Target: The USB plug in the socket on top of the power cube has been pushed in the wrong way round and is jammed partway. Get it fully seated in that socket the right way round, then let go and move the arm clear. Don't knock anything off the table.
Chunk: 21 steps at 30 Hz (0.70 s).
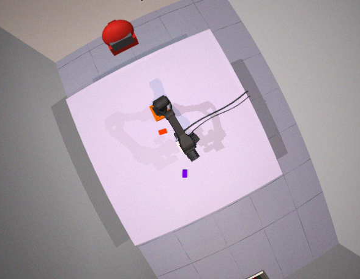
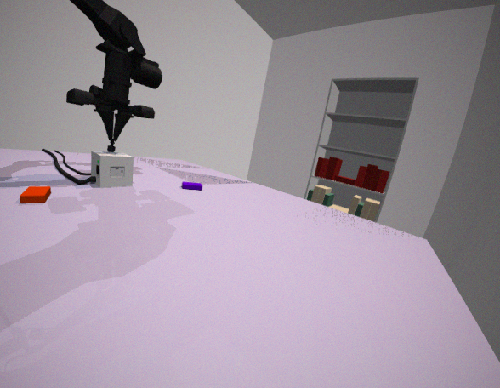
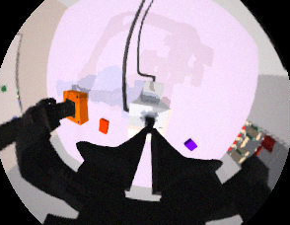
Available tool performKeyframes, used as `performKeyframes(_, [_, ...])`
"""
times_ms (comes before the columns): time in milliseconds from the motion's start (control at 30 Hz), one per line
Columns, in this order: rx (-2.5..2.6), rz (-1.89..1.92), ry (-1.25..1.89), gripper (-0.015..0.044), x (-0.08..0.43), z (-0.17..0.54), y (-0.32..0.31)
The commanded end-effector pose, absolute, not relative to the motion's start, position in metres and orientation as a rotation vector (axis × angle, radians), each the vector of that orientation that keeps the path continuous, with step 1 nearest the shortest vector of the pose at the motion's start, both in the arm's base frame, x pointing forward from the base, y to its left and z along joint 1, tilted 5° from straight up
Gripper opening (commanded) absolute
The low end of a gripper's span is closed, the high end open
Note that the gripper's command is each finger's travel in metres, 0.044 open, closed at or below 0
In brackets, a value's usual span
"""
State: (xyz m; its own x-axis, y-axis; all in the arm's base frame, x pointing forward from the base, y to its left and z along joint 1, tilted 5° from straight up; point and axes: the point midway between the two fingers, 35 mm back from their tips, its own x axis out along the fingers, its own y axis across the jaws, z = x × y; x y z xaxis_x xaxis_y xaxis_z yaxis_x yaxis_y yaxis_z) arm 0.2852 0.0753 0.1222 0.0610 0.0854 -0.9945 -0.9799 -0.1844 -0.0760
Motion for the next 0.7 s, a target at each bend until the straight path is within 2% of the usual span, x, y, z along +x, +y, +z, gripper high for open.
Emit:
performKeyframes(0, [-1.317,1.33,1.004,0.0,0.2852,0.1223,0.0753])
performKeyframes(667, [-1.317,1.33,1.005,0.0,0.285,0.1252,0.075])
